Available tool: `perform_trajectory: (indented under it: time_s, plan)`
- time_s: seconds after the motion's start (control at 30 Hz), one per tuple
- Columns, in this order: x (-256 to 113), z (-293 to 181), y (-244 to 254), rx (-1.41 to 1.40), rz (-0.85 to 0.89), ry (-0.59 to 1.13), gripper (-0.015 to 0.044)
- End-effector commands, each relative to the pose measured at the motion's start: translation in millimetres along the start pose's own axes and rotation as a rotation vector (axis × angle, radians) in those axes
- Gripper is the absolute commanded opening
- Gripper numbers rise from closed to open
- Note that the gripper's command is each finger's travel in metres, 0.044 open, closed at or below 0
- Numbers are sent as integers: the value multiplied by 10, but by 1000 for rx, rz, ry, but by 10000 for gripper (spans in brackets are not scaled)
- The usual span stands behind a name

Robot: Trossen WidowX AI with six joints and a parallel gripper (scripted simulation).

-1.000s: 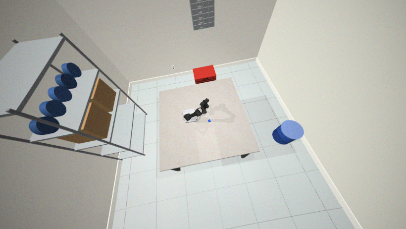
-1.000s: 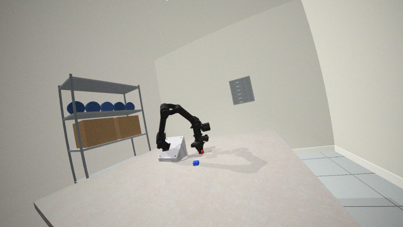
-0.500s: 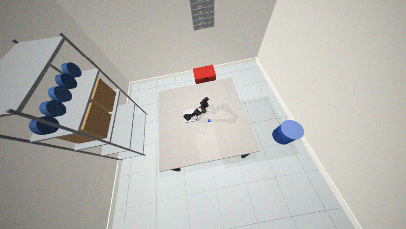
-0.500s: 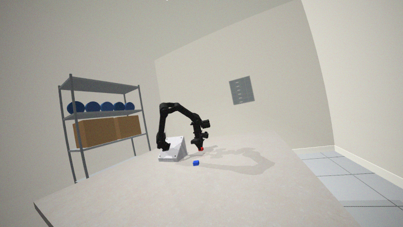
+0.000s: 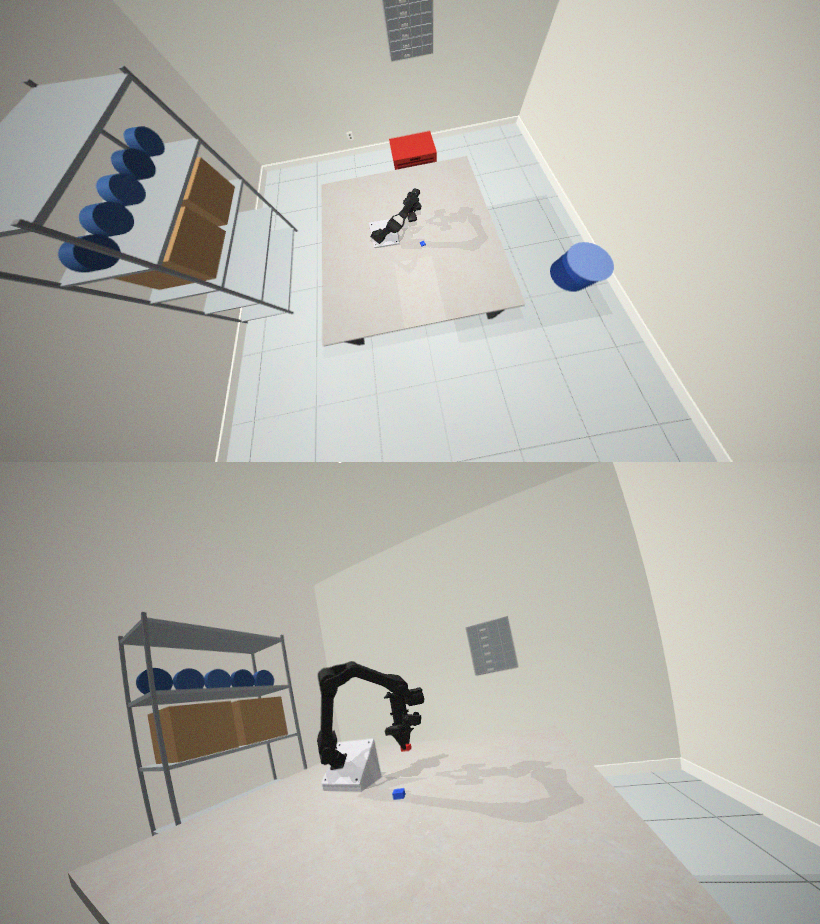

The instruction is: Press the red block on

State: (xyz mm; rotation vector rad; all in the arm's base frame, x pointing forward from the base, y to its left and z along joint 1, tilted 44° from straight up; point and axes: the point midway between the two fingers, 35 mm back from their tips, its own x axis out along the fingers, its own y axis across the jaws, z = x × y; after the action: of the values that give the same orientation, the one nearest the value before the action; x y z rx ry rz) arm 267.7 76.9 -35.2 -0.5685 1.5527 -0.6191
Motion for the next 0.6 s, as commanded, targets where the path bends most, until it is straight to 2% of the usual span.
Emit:
perform_trajectory:
  time_s: [0.0,0.2,0.57]
  plan:
    - [-229,-8,0,10,8,-9,0]
    - [-255,-2,-24,6,11,-8,0]
    - [-140,190,-419,-56,41,-8,0]
